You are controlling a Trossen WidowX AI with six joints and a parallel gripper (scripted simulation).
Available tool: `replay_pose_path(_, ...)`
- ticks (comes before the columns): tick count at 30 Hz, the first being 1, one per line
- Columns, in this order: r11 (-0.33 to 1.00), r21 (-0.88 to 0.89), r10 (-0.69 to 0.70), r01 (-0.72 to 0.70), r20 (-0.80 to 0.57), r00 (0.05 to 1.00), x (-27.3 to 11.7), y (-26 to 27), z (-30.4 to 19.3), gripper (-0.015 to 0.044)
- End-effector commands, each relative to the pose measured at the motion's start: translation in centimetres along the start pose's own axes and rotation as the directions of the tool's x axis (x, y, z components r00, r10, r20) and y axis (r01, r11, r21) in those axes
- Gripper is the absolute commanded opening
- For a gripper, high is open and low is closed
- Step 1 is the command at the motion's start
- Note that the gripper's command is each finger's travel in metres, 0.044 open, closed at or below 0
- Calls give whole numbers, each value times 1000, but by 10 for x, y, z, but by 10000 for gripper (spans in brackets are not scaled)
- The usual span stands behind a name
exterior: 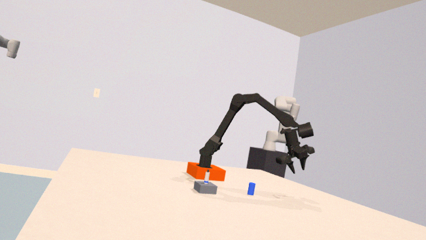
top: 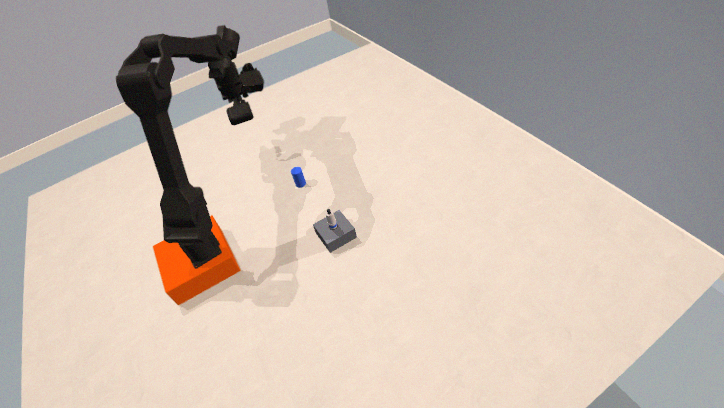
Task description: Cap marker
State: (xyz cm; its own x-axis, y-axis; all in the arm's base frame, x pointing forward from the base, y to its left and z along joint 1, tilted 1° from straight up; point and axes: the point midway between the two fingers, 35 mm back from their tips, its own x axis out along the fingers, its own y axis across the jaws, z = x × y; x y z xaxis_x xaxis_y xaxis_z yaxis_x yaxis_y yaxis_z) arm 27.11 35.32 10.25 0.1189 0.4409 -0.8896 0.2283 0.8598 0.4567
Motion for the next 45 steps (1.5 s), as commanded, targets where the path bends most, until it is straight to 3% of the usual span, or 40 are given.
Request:
replay_pose_path(1,975,209,-87,76,44,995,-19,-41,33,241)
replay_pose_path(6,828,536,-235,161,72,969,-54,-113,71,241)
replay_pose_path(14,422,888,-432,184,19,902,-112,-221,83,241)
replay_pose_path(45,411,893,-436,183,16,900,-49,-256,86,241)
